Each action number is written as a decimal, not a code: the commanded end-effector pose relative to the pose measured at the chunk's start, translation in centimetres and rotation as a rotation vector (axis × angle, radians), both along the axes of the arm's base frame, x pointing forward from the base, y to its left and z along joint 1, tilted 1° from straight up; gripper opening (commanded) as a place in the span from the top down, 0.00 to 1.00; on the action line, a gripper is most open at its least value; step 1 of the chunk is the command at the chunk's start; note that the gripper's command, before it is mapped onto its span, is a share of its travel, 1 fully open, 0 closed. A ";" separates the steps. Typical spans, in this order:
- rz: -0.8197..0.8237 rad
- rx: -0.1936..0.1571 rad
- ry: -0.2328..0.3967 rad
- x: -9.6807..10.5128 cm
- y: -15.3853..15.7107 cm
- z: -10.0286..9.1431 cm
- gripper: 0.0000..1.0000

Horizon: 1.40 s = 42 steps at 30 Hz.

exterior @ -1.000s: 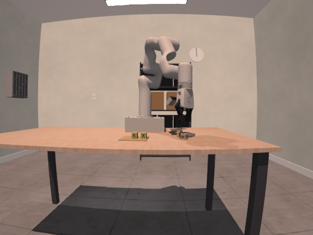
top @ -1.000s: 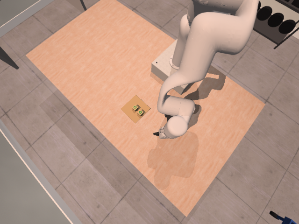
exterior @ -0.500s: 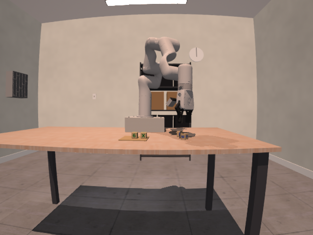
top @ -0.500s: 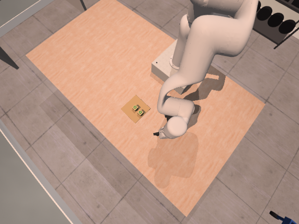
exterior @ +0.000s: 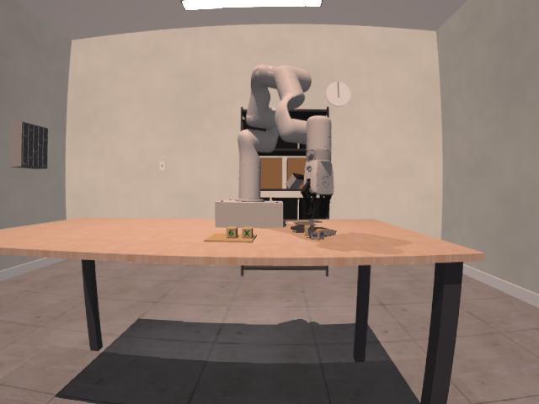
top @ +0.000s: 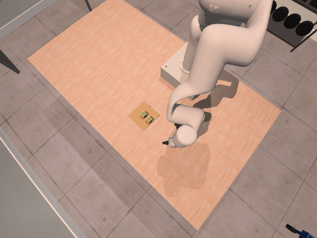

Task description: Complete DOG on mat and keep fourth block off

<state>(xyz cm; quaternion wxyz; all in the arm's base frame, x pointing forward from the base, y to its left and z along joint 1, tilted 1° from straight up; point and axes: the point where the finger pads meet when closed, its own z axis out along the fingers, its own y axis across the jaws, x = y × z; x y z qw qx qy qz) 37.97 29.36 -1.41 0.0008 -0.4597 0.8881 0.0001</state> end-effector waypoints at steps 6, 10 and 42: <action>0.000 0.002 -0.003 0.1 0.1 -1.0 0.31; 0.000 0.002 -0.003 0.1 0.1 -1.5 0.31; 0.000 0.002 -0.003 0.1 0.1 -2.6 0.31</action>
